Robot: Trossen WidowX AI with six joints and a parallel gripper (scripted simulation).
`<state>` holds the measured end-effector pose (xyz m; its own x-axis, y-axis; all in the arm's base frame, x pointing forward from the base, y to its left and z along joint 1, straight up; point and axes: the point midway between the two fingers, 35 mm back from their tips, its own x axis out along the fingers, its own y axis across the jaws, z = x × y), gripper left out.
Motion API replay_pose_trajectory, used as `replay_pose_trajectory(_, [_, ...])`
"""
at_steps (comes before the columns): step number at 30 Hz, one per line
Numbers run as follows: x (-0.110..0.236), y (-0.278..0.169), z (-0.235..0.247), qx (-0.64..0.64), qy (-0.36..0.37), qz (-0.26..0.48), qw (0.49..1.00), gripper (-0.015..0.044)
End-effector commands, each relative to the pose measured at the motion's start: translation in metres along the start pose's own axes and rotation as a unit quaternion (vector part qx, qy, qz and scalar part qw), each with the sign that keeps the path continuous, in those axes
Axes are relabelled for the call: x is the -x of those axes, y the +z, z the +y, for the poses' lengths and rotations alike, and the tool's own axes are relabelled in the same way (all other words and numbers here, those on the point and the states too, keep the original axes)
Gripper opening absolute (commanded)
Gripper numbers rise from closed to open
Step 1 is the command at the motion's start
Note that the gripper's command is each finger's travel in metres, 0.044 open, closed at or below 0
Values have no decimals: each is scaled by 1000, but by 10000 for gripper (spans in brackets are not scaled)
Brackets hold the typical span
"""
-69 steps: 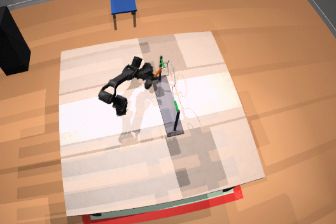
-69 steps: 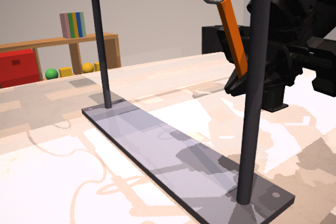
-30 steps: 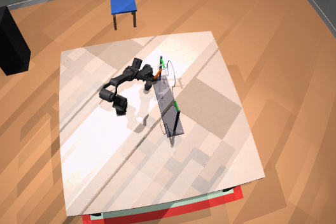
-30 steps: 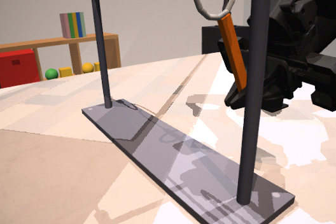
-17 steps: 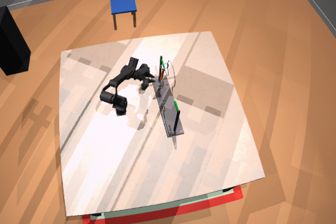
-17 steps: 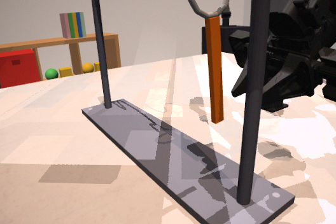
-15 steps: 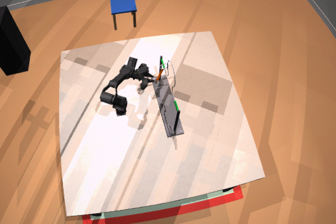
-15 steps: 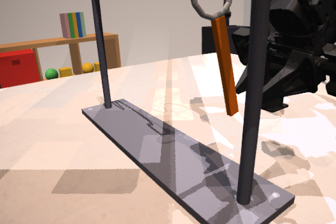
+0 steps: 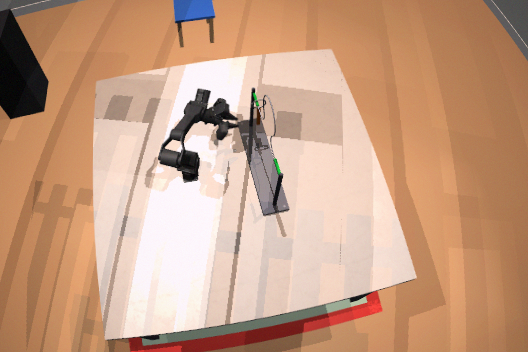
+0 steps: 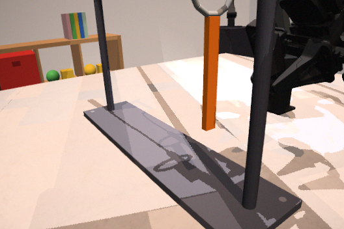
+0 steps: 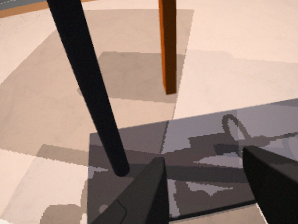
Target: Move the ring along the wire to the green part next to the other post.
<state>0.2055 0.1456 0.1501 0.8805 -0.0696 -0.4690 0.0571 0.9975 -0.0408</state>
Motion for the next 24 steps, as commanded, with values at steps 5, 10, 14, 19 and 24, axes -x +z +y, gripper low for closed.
replay_pose_trajectory(5, [1, 1, -1, -4, 0, -2, 1000, 160])
replay_pose_trajectory(10, [1, 1, -1, -4, 0, -2, 1000, 160])
replay_pose_trajectory(14, [2, 0, 0, -1, 1, 0, 1000, 186])
replay_pose_trajectory(19, [36, 1, -1, 0, 1, -2, 1000, 317])
replay_pose_trajectory(24, [41, 2, -2, 0, 2, -5, 1000, 440])
